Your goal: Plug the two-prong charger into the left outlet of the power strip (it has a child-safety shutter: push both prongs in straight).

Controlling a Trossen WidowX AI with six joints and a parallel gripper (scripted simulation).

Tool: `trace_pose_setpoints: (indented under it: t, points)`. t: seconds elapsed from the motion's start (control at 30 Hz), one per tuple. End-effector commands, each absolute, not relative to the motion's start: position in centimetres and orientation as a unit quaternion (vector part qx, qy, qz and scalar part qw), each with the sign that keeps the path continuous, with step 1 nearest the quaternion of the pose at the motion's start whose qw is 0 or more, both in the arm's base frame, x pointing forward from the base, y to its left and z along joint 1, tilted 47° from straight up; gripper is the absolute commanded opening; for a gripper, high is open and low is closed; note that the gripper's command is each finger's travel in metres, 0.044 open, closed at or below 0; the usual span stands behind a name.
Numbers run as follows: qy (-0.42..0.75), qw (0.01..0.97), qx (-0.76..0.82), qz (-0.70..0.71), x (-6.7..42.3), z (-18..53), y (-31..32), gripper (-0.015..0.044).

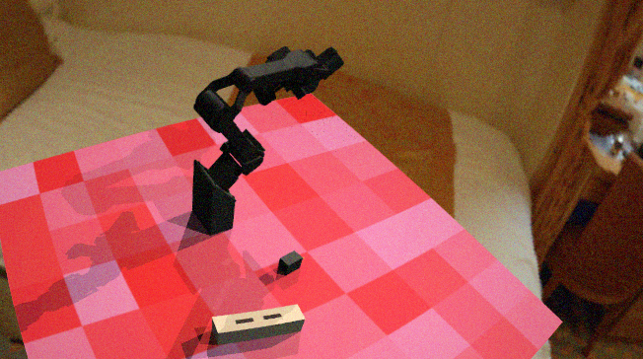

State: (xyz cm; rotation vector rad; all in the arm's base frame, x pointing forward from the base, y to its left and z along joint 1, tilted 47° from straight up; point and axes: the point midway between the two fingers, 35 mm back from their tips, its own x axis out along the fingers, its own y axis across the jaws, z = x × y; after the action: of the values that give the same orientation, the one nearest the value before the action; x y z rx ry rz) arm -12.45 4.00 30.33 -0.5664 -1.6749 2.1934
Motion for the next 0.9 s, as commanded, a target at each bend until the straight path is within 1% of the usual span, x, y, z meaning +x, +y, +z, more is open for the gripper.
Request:
trace_pose_setpoints:
  t: [0.0,0.03,0.37,0.87]
  points:
    - [-0.586,0.162,-0.199,0.768,-12.4,30.3,4.0,0.0426]
    - [-0.586,0.163,-0.200,0.768,-12.4,30.3,4.1,0.0440]
    - [-0.559,0.191,-0.246,0.768,-12.0,30.1,6.9,0.0440]
    - [-0.489,0.245,-0.318,0.775,-10.1,29.0,12.0,0.0440]
